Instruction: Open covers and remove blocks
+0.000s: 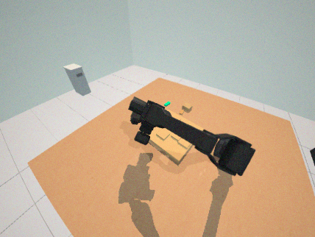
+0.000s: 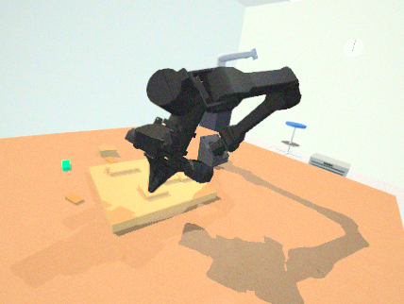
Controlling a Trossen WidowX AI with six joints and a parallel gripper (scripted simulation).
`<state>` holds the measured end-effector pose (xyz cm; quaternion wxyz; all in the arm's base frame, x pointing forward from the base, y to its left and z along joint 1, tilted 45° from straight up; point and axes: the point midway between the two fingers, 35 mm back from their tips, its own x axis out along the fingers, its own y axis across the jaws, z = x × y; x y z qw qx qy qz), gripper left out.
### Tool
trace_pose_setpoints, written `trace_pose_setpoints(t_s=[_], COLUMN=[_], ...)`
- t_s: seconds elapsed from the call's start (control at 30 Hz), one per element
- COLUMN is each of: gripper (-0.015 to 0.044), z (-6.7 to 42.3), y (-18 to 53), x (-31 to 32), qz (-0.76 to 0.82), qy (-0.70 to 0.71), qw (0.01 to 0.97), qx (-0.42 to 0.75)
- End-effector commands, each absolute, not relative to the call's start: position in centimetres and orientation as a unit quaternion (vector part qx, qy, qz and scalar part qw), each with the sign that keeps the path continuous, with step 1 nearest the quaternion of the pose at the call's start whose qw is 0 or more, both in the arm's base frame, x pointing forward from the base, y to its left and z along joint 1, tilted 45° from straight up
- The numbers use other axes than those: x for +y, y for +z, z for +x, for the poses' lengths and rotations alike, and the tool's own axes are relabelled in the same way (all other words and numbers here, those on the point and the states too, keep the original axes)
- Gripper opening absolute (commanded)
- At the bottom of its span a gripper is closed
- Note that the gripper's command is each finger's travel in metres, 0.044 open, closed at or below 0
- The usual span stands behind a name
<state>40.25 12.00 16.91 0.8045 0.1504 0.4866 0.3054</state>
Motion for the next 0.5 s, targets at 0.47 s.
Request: trace_pose_setpoints(t_s=[0.47], gripper=[0.0], z=[34.4], y=[11.2], x=[7.3], qz=[0.221], qy=[0.268], qw=[0.698], qx=[0.626])
